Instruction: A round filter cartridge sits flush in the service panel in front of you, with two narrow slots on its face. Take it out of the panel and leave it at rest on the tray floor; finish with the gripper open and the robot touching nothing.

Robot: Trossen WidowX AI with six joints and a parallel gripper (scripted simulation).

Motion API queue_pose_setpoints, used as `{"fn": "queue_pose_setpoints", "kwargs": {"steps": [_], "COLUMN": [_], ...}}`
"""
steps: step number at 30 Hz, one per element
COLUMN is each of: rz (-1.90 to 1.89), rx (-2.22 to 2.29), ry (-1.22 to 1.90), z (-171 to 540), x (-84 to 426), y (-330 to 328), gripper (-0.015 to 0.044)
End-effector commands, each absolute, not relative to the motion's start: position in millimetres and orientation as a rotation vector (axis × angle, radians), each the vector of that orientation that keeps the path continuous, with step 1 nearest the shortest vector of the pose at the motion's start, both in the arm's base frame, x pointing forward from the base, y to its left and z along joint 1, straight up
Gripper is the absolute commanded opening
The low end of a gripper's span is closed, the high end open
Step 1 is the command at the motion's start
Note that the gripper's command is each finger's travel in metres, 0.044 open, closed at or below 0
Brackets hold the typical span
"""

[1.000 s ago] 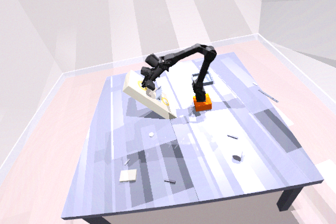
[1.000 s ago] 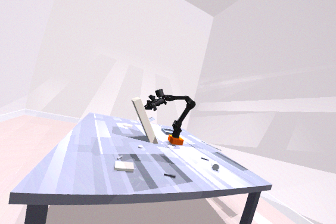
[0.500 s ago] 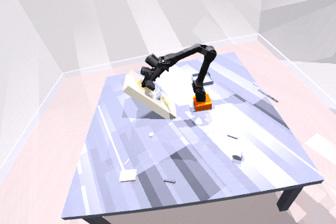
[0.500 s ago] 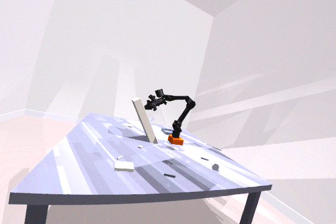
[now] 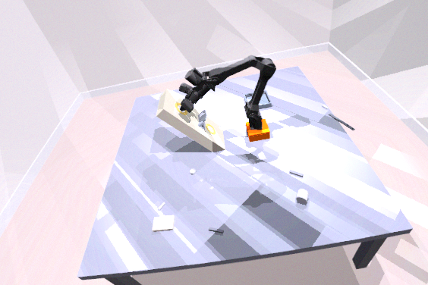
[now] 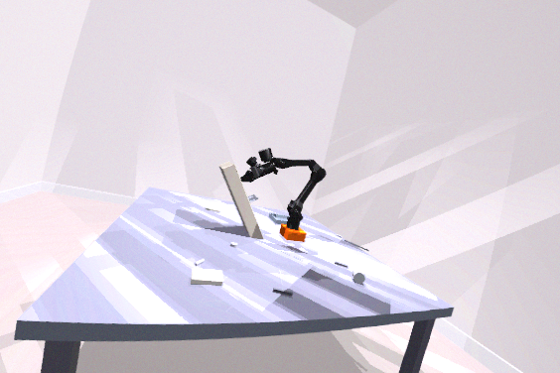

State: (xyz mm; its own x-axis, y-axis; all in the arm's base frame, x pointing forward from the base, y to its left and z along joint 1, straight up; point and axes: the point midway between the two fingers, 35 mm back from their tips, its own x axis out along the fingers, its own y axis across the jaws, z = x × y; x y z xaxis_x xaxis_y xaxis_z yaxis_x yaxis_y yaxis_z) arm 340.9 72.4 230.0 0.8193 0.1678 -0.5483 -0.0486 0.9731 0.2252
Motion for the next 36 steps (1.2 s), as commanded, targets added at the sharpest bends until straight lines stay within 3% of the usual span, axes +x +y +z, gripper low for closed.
{"fn": "queue_pose_setpoints", "kwargs": {"steps": [1,31,36], "rz": [0.075,-0.256,-0.242], "rx": [0.345,1.345,1.303], "ry": [0.611,0.612,0.615], "z": [227.6,227.6,229.6], "x": [344.1,344.0,341.7], "y": [73.4,73.4,73.0], "gripper": [0.0,0.0,0.0]}}
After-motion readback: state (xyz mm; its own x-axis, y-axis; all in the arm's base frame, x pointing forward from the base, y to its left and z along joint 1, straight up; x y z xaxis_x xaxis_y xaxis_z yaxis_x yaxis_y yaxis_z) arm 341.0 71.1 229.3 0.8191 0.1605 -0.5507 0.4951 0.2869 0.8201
